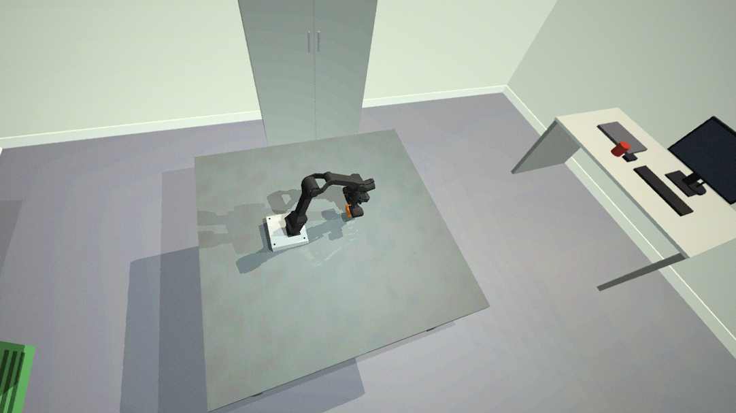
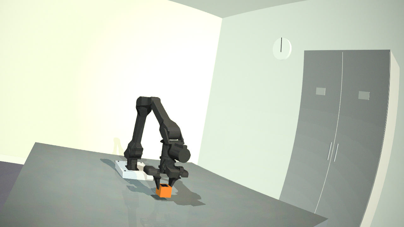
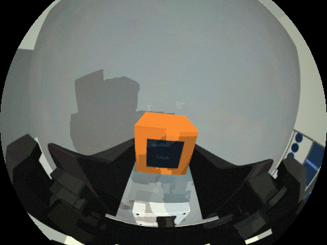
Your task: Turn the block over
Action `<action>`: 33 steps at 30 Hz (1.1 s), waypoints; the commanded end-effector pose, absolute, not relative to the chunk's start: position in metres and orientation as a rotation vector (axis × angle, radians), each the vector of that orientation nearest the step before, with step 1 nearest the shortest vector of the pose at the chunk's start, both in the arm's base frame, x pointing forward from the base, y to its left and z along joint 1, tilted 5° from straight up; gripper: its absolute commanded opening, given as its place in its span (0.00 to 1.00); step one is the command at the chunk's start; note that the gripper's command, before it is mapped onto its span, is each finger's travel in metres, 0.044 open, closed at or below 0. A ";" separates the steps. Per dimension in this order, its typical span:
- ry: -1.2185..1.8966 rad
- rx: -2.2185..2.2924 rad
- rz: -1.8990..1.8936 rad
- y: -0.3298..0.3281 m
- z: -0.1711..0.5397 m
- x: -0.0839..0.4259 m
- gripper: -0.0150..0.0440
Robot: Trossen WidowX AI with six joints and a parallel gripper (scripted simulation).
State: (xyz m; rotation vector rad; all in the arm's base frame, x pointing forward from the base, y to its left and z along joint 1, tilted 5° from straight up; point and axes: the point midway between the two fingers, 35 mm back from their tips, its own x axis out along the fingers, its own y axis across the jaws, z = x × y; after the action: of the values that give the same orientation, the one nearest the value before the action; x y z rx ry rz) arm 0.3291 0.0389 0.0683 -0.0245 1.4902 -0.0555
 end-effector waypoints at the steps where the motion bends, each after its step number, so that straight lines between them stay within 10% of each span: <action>1: 1.481 -0.024 -0.055 0.039 0.076 0.329 0.25; 33: 0.975 -0.036 -0.044 0.039 0.069 0.325 0.25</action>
State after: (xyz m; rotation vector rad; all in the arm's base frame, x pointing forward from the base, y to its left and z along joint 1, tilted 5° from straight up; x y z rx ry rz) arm 0.3257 0.0394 0.0642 -0.0331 1.0494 -0.0461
